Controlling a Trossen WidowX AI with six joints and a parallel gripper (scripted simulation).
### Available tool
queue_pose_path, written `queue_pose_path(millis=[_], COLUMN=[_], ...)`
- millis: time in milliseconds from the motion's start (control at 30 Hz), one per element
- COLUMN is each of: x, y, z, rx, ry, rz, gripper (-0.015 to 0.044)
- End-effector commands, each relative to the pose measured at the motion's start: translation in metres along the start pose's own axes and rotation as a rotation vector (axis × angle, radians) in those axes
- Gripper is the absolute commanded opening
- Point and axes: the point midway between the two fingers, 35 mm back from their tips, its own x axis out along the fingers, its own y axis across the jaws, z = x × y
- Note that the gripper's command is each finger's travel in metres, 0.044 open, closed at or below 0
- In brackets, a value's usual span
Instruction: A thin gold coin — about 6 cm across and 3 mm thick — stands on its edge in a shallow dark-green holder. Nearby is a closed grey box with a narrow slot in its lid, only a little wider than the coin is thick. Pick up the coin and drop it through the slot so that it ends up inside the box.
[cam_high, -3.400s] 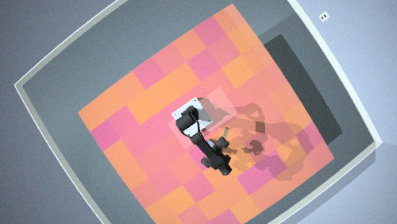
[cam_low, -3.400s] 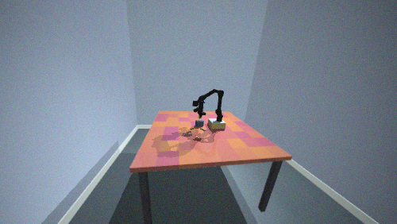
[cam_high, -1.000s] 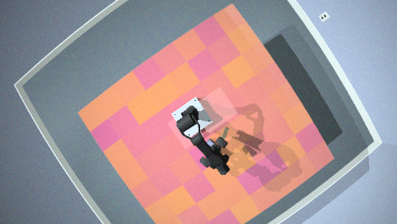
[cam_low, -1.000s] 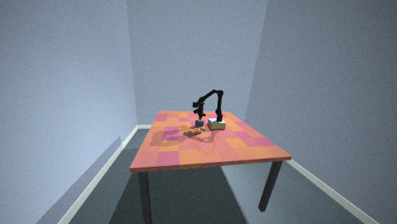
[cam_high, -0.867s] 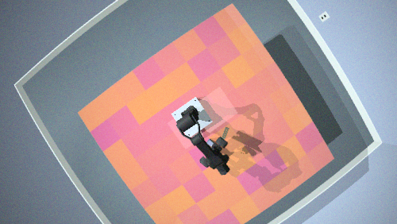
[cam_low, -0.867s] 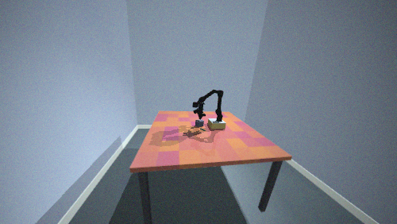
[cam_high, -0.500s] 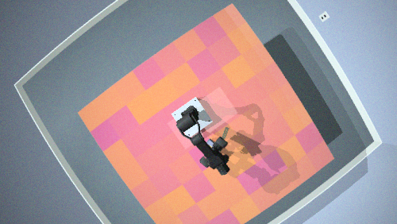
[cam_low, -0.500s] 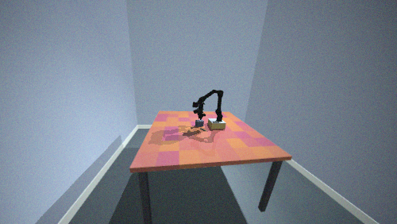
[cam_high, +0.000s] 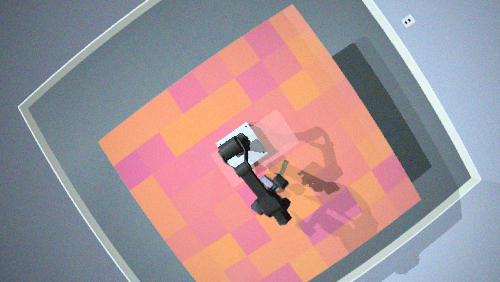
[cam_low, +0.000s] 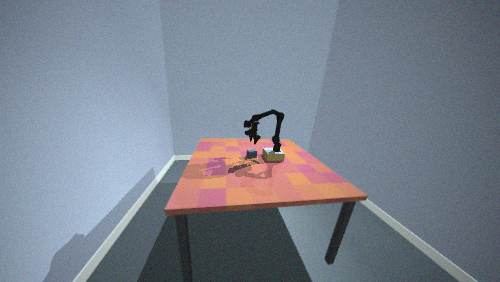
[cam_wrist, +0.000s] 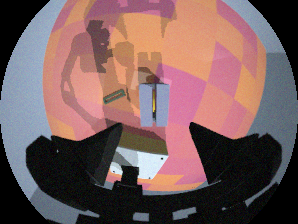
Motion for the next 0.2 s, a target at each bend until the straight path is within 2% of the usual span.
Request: queue_pose_path(millis=[0, 167], x=[-0.0006, -0.0006], y=[0.0013, 0.0013], z=[-0.0031, -0.0031], rx=[0.002, 0.002], ry=[0.017, 0.017], rz=[0.006, 0.006], gripper=[0.0440, 0.0440])
